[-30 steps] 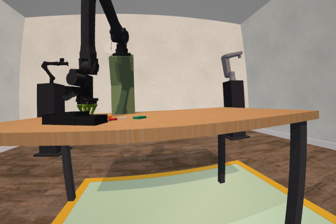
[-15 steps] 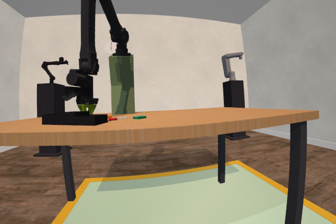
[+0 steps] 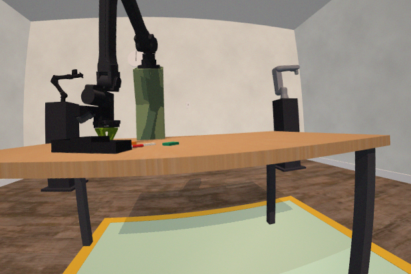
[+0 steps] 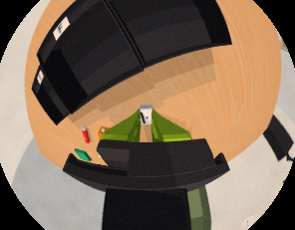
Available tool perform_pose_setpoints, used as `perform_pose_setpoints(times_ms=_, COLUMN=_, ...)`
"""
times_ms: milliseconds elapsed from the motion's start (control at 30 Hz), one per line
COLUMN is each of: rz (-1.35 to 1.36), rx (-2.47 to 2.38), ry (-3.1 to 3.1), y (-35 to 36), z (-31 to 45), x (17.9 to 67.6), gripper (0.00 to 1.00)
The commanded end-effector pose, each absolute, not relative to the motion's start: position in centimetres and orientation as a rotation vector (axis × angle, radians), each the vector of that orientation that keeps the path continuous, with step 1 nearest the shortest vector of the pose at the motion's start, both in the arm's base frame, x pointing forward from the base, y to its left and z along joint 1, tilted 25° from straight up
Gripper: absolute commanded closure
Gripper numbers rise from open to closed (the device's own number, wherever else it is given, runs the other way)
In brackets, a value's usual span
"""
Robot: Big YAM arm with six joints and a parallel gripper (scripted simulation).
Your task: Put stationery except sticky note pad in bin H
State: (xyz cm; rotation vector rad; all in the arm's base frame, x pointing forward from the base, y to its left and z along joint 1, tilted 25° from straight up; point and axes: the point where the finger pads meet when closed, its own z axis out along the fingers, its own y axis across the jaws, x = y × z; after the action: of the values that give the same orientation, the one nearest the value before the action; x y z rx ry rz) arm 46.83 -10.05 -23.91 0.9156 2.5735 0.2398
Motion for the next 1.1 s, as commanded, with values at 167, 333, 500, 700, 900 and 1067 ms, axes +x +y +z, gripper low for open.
perform_pose_setpoints(times_ms=167, rz=0.237, rx=0.922, ry=2.566, y=-10.2, z=-23.5, x=46.6, gripper=0.91)
perform_pose_setpoints(times_ms=333, rz=0.235, rx=0.943, ry=2.562, y=-10.5, z=-23.4, x=46.0, gripper=0.91)
perform_pose_setpoints(times_ms=500, rz=0.232, rx=0.935, ry=2.566, y=-10.8, z=-22.1, x=45.7, gripper=0.91)
perform_pose_setpoints(times_ms=700, rz=0.236, rx=0.917, ry=2.571, y=-10.5, z=-20.3, x=44.9, gripper=0.91)
perform_pose_setpoints(times_ms=900, rz=0.234, rx=0.924, ry=2.567, y=-10.8, z=-18.5, x=44.1, gripper=0.91)
perform_pose_setpoints(times_ms=1067, rz=0.235, rx=0.917, ry=2.569, y=-10.6, z=-17.6, x=43.7, gripper=0.91)
